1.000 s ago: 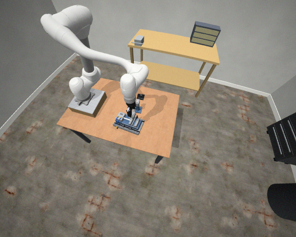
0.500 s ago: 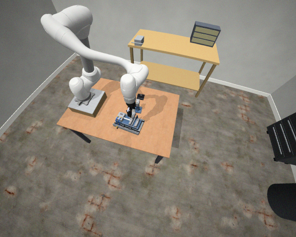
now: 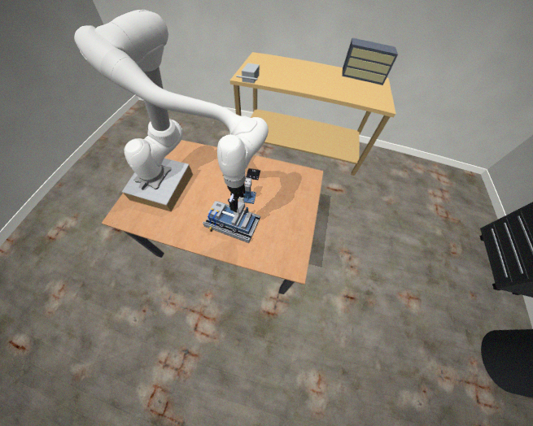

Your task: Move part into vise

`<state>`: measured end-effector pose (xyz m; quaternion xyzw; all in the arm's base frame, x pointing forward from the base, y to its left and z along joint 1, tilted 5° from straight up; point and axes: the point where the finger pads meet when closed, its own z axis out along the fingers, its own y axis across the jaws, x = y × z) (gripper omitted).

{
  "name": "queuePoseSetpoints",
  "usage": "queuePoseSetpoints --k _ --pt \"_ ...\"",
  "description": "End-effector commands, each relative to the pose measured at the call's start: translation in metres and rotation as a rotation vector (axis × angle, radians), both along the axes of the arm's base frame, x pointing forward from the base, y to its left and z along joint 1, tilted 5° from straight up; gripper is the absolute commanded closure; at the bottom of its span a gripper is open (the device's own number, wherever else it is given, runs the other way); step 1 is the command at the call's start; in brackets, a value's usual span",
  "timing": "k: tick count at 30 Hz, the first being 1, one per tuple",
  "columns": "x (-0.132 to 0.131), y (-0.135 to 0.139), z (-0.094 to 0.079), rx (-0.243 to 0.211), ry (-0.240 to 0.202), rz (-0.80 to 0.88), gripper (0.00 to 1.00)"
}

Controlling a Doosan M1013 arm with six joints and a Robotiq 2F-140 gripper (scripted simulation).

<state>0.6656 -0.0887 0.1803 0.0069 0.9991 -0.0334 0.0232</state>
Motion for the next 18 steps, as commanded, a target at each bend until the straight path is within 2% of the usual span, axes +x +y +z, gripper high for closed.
queuePoseSetpoints --k 1,18 --pt "-0.001 -0.001 -0.007 0.002 0.0 -0.01 1.0" --pt "0.0 -0.004 -0.034 0.002 0.0 -0.01 1.0"
